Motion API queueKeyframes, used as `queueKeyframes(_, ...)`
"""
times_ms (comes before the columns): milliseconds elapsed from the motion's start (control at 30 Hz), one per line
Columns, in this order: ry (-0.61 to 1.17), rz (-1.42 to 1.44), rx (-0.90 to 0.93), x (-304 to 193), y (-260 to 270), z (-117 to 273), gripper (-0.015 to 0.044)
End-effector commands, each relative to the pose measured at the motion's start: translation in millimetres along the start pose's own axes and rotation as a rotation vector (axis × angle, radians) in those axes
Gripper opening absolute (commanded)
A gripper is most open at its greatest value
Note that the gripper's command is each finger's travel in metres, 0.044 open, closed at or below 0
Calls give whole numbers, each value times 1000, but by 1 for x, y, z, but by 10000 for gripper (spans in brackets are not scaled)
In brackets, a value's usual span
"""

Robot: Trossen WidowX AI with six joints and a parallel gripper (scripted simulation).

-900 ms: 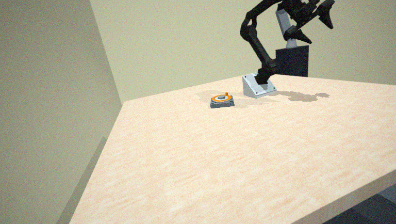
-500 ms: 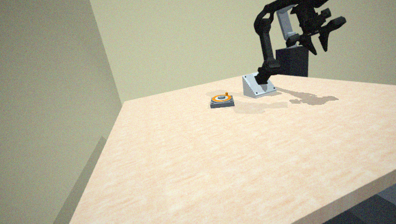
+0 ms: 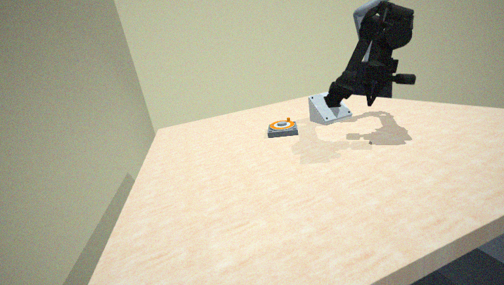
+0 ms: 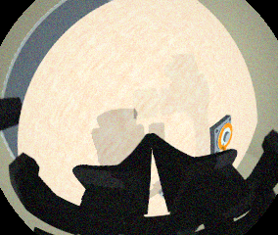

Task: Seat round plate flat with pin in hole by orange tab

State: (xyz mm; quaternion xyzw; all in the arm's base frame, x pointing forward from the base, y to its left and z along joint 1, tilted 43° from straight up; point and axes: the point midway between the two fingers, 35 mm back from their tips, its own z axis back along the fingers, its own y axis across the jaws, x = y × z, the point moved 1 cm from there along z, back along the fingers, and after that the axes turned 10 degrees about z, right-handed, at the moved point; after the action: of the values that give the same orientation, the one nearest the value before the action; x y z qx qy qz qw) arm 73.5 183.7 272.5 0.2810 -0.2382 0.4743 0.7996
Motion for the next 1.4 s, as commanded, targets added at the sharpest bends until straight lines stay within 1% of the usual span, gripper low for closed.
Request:
queueKeyframes(0,74,-46,-45,-1,-29,-21,0)
queueKeyframes(133,178,-137,-84,-11,-78,-45,0)
queueKeyframes(200,193,-158,-92,-13,-86,-47,0)
queueKeyframes(333,273,-287,-122,-36,-136,-59,0)
queueKeyframes(400,308,-359,-127,-51,-160,-63,0)
queueKeyframes(500,326,-419,-118,-63,-174,-64,0)
queueKeyframes(667,350,-609,-59,-109,-216,-64,0)
queueKeyframes(767,343,-645,-27,-123,-225,-64,0)
queueKeyframes(933,265,-773,87,-173,-250,-62,0)
queueKeyframes(1067,215,-819,127,-193,-256,-61,0)
queueKeyframes(1233,198,-832,137,-198,-257,-62,0)
queueKeyframes(1367,198,-832,137,-200,-255,-77,0)
